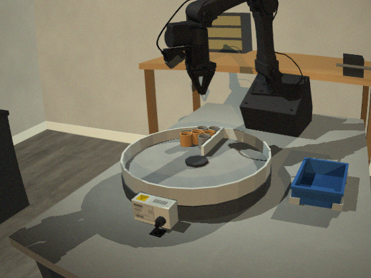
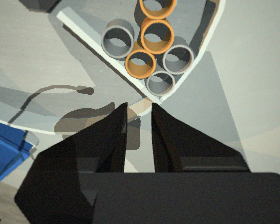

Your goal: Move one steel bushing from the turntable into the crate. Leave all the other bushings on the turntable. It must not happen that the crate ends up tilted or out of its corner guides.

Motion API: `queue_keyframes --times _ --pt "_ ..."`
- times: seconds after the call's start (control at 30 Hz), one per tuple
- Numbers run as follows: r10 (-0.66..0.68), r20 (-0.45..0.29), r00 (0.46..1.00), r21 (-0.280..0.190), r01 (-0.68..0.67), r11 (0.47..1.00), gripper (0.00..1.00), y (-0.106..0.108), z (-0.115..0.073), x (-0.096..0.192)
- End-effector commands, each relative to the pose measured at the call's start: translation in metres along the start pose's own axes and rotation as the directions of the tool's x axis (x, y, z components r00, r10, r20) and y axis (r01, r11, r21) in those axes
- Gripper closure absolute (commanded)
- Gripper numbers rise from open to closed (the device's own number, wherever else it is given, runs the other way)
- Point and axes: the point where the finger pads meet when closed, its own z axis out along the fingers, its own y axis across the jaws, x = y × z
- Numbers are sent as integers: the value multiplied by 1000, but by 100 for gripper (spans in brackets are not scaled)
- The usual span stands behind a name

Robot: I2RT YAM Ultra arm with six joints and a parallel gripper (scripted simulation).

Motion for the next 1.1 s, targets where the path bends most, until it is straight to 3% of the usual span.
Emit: queue_keyframes --times 0.0,0.77,1.07 --pt "2 25 1000 -6 -2 1000 81 0 -10 -7" --pt "11 27 1000 -6 -11 1000 85 1 -8 -8" --pt "130 -7 991 7 -130 991 85 3 21 -3"
